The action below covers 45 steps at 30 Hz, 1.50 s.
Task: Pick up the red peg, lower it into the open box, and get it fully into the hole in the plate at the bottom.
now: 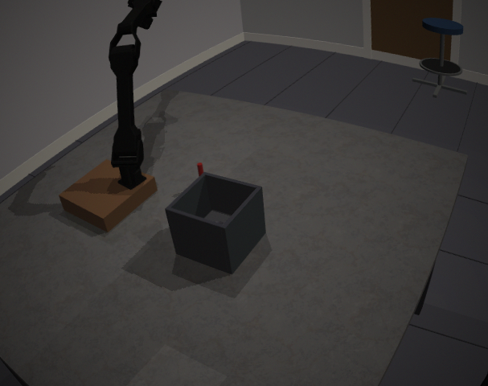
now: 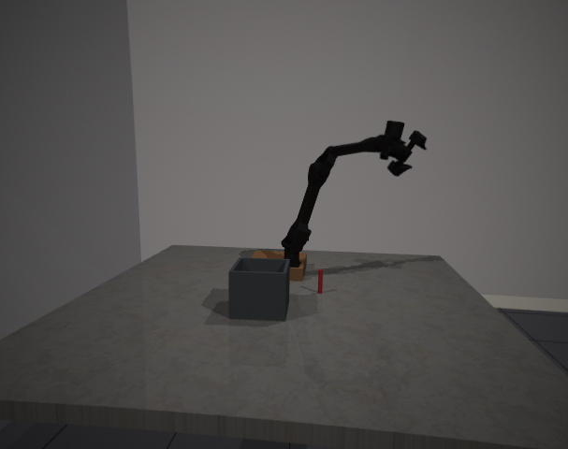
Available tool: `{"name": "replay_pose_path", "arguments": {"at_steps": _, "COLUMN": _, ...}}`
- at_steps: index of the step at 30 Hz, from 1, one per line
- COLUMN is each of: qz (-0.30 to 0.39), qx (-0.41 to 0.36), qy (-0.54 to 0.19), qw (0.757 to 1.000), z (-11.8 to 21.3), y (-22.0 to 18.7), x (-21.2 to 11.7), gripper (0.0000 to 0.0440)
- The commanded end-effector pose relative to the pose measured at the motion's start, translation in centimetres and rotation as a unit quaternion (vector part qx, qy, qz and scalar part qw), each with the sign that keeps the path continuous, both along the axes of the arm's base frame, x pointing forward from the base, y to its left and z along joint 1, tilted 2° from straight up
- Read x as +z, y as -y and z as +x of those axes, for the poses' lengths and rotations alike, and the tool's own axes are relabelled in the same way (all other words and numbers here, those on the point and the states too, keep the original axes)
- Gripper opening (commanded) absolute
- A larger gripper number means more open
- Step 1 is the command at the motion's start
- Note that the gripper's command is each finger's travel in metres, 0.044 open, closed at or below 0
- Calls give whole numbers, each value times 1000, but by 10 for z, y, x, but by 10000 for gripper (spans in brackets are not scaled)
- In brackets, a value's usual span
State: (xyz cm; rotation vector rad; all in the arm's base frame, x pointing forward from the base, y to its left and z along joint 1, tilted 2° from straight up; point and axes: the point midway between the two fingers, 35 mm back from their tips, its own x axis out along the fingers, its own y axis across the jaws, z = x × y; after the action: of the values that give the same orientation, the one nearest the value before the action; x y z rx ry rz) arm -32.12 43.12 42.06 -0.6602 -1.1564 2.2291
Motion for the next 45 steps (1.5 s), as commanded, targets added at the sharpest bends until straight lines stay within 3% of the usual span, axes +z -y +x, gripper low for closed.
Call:
{"name": "replay_pose_path", "arguments": {"at_steps": 1, "qz": -53, "qx": -54, "qy": -16, "qw": 997, "z": 33, "y": -15, "x": -13, "gripper": 440}}
{"name": "replay_pose_path", "arguments": {"at_steps": 11, "qz": -160, "qx": -180, "qy": -66, "qw": 968, "z": 111, "y": -40, "x": -39, "gripper": 440}}
{"name": "replay_pose_path", "arguments": {"at_steps": 22, "qz": -263, "qx": -312, "qy": -135, "qw": 903, "z": 195, "y": -48, "x": -70, "gripper": 440}}
{"name": "replay_pose_path", "arguments": {"at_steps": 33, "qz": -345, "qx": -432, "qy": -214, "qw": 805, "z": 273, "y": -40, "x": -102, "gripper": 440}}
{"name": "replay_pose_path", "arguments": {"at_steps": 45, "qz": -404, "qx": -546, "qy": -308, "qw": 667, "z": 349, "y": -15, "x": -133, "gripper": 440}}
